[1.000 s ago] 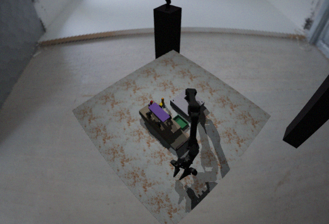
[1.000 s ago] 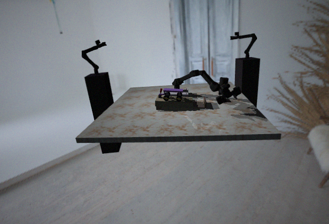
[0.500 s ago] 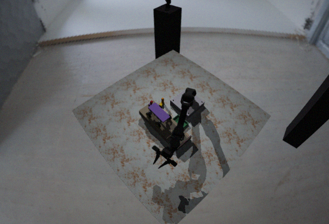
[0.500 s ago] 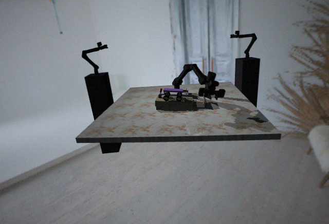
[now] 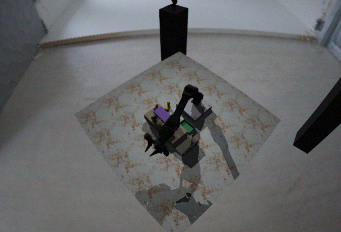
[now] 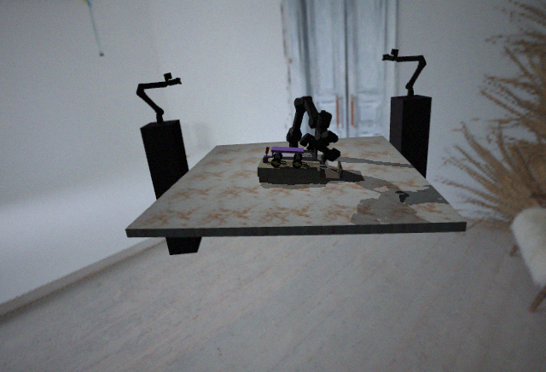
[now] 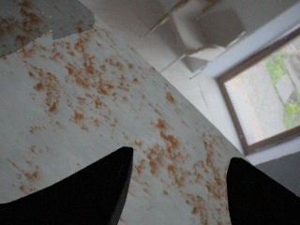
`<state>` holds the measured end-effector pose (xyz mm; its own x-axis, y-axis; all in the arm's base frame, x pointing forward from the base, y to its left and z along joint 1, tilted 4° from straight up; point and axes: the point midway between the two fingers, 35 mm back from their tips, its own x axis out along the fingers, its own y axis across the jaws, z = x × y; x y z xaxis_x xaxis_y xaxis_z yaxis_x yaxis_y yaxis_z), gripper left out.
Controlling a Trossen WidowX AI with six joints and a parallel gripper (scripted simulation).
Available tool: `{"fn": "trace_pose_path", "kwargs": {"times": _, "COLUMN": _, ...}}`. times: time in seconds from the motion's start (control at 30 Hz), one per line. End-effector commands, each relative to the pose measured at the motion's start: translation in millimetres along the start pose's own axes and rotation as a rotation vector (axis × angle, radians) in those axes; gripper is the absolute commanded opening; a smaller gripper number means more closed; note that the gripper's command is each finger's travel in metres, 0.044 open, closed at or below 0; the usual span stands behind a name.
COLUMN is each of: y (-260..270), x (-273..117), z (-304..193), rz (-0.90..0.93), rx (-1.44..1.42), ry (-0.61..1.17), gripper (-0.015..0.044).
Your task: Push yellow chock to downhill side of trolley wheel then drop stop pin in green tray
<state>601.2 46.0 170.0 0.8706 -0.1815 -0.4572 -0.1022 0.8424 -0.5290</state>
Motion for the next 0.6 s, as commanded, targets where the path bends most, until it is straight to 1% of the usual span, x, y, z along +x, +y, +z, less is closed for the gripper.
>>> {"fn": "trace_pose_path", "kwargs": {"times": 0.0, "y": -25, "x": -10, "z": -28, "rz": 0.024, "rx": -0.135, "ry": 0.076, "gripper": 0.0190}}
{"fn": "trace_pose_path", "kwargs": {"times": 0.27, "y": -70, "x": -39, "z": -80, "rz": 0.084, "rx": -0.365, "ry": 0.207, "gripper": 0.0190}}
{"fn": "trace_pose_path", "kwargs": {"times": 0.57, "y": -107, "x": -82, "z": -139, "rz": 0.201, "rx": -0.598, "ry": 0.330, "gripper": 0.0190}}
